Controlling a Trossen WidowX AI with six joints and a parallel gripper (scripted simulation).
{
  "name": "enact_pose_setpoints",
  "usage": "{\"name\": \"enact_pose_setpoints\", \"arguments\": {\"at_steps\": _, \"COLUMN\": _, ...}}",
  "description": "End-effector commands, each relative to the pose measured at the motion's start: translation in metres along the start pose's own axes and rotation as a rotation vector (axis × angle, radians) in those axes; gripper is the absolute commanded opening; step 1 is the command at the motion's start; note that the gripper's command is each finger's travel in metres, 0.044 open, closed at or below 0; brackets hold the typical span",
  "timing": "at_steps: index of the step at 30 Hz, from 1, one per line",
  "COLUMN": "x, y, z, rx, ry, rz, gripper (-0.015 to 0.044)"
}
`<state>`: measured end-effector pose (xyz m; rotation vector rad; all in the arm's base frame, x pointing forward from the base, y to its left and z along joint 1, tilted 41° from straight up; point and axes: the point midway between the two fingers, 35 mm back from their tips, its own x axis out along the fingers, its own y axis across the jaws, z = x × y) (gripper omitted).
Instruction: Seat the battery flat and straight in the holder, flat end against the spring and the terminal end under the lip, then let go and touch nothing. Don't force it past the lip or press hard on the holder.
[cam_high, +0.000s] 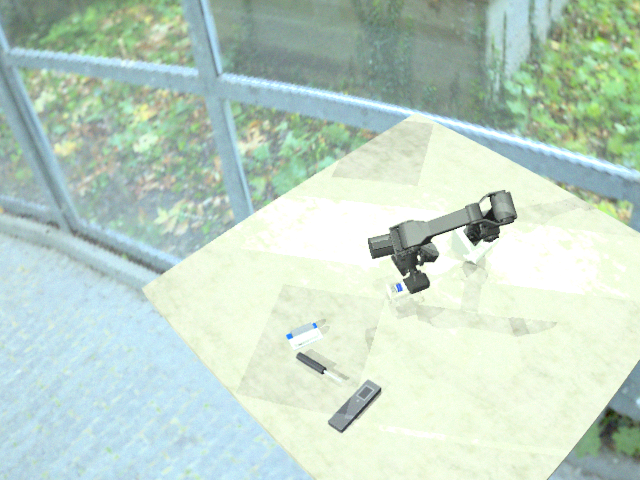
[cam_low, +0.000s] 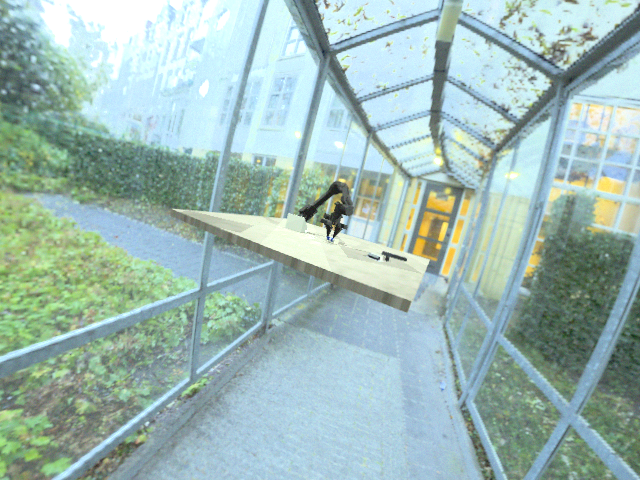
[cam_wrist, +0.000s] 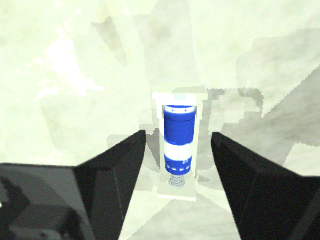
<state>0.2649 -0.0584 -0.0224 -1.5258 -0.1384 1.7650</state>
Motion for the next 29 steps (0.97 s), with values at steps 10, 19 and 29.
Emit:
{"name": "enact_pose_setpoints", "arguments": {"at_steps": 10, "x": -0.069, "y": 0.005, "z": -0.002, "rx": -0.011, "ry": 0.020, "rz": 0.012, "gripper": 0.0440}}
{"name": "enact_pose_setpoints", "arguments": {"at_steps": 19, "x": -0.069, "y": 0.005, "z": -0.002, "rx": -0.011, "ry": 0.020, "rz": 0.012, "gripper": 0.0440}}
{"name": "enact_pose_setpoints", "arguments": {"at_steps": 29, "x": -0.069, "y": 0.005, "z": -0.002, "rx": -0.011, "ry": 0.020, "rz": 0.012, "gripper": 0.0440}}
